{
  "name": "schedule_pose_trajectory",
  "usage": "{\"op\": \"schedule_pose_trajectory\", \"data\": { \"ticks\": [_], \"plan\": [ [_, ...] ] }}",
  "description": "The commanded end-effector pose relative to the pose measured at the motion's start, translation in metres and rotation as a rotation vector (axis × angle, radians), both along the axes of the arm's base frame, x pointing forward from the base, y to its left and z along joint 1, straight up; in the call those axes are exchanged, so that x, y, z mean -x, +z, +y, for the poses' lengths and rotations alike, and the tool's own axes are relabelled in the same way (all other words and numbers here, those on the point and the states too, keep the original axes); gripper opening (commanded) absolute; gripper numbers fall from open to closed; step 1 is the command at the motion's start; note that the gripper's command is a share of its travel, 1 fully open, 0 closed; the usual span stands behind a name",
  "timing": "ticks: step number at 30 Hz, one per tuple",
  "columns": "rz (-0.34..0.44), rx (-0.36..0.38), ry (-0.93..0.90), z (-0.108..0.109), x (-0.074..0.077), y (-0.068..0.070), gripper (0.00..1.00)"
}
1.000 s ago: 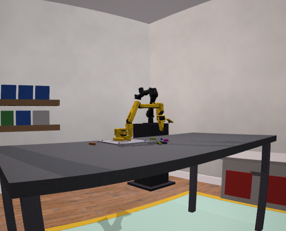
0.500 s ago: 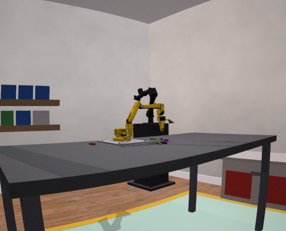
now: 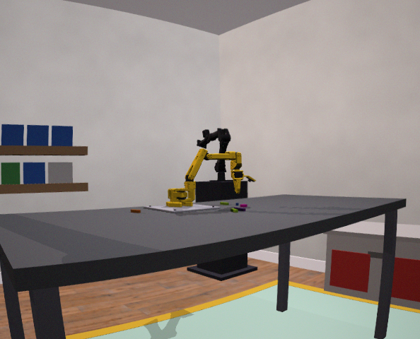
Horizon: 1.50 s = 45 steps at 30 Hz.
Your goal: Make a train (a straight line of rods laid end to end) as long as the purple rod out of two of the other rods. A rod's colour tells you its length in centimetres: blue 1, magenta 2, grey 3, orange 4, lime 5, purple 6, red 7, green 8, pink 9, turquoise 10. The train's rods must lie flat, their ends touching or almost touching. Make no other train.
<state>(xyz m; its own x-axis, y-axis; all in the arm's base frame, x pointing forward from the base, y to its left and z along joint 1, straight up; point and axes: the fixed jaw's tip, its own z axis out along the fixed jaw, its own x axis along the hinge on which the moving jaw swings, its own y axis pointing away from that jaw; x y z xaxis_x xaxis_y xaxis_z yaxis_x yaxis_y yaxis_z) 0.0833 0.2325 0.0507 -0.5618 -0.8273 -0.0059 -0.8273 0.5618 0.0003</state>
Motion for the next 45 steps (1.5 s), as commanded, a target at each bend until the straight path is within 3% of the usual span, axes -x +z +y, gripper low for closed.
{"op": "schedule_pose_trajectory", "data": {
  "ticks": [1,24,45],
  "plan": [
    [0.009,0.021,-0.020,-0.002,-0.002,-0.002,0.19],
    [0.009,0.021,-0.020,-0.002,-0.002,-0.005,0.19],
    [0.009,0.021,-0.020,-0.001,-0.002,-0.039,0.19]
  ]
}}
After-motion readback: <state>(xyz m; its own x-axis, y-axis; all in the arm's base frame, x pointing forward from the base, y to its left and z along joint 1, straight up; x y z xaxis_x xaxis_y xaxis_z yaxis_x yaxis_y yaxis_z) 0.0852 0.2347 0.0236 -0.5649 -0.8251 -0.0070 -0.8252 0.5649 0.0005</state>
